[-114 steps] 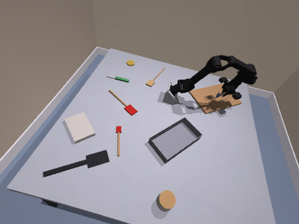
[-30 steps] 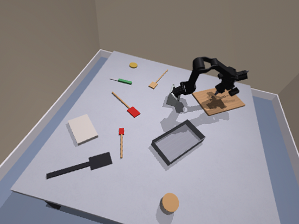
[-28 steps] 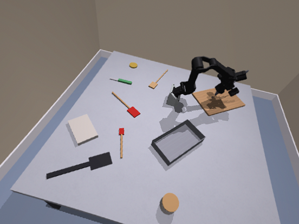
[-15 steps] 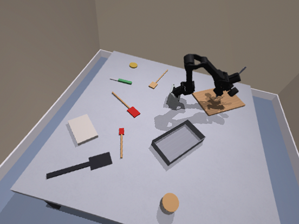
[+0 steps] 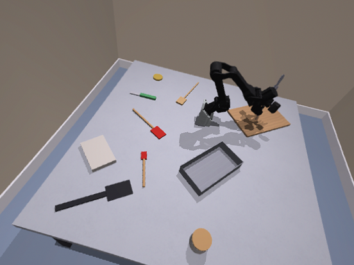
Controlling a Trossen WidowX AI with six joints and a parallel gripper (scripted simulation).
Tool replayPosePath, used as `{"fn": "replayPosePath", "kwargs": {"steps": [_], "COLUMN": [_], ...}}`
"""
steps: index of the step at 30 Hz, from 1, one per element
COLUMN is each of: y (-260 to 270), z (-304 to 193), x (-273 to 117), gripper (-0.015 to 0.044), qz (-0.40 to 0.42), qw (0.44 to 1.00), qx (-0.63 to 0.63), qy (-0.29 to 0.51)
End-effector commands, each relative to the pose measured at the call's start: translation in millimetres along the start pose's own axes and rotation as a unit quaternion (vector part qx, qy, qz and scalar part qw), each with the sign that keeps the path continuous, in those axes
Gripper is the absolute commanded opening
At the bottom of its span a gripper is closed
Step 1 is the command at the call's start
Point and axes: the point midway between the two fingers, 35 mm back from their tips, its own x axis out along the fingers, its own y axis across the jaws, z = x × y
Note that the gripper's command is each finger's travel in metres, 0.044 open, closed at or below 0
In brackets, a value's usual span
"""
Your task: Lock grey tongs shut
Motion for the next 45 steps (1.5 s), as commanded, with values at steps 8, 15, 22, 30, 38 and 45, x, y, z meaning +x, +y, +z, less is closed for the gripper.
{"fn": "replayPosePath", "kwargs": {"steps": [8, 15, 22, 30, 38, 45], "y": [0, 0, 0, 0, 3, 8], "z": [-5, -5, -5, -5, -5, -4], "x": [-2, -2, -2, -2, 2, 15], "gripper": [-0.0150, -0.0150, -0.0150, -0.0150, -0.0150, -0.0150], "qz": [0.001, 0.001, 0.001, 0.001, 0.000, -0.003], "qw": [1.000, 1.000, 1.000, 1.000, 1.000, 0.996], "qx": [-0.011, -0.011, -0.011, -0.011, 0.011, 0.066], "qy": [0.012, 0.012, 0.012, 0.012, -0.008, -0.068]}}
